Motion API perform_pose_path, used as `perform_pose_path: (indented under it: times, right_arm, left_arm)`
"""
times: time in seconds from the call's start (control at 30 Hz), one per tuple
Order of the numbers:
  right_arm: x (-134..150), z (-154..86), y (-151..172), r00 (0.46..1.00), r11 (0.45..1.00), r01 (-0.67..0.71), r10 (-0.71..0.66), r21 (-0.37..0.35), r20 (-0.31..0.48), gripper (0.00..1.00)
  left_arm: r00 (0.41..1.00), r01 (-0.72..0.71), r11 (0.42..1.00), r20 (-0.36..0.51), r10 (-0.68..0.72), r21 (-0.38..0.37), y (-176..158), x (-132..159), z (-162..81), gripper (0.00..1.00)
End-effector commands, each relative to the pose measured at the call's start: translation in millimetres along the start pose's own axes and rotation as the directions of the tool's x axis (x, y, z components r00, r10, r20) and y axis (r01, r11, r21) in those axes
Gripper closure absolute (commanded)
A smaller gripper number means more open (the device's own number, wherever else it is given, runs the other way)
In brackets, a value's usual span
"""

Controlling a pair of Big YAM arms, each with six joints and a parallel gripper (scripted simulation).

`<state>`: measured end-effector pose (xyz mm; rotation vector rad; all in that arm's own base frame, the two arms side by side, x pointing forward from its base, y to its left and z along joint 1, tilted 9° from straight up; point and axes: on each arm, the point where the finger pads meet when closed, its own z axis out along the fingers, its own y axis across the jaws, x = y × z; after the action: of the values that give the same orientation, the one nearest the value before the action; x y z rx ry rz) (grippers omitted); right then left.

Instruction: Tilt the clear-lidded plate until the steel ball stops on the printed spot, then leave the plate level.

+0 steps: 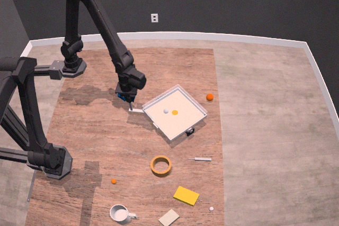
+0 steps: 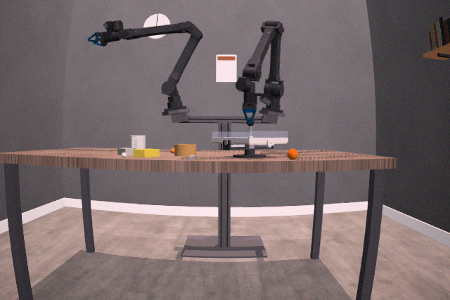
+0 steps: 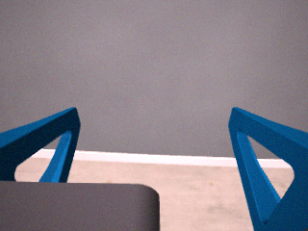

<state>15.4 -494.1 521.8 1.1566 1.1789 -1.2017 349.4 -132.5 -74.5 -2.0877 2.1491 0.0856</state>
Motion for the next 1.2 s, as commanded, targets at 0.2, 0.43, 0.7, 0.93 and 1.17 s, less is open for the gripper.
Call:
perform_pose_path:
  times: [0.2,0.43,0.7,0.93,1.17]
  right_arm:
    - [-48.2,-3.8,-3.5,0.996,1.000,0.011,-0.011,0.006,0.091,0.00]
    - [-48.2,-3.8,-3.5,0.996,1.000,0.011,-0.011,0.006,0.091,0.00]
    - [-48.2,-3.8,-3.5,0.996,1.000,0.011,-0.011,0.006,0.091,0.00]
    - [-48.2,-3.8,-3.5,0.996,1.000,0.011,-0.011,0.006,0.091,0.00]
    - [-48.2,-3.8,-3.5,0.996,1.000,0.011,-0.011,0.006,0.091,0.00]
  left_arm:
    - [1.000,-0.025,0.999,-0.014,0.026,0.046,-14.1,9.3,-20.1,1.00]
    - [1.000,-0.025,0.999,-0.014,0.026,0.045,-4.8,6.8,-9.8,1.00]
    - [1.000,-0.024,0.999,-0.012,0.025,0.041,-8.6,7.2,-10.9,1.00]
    - [1.000,-0.019,0.998,-0.017,0.020,0.053,-17.0,8.6,-16.5,1.00]
    - [1.000,-0.024,0.998,-0.018,0.025,0.052,-16.2,10.4,-18.0,1.00]
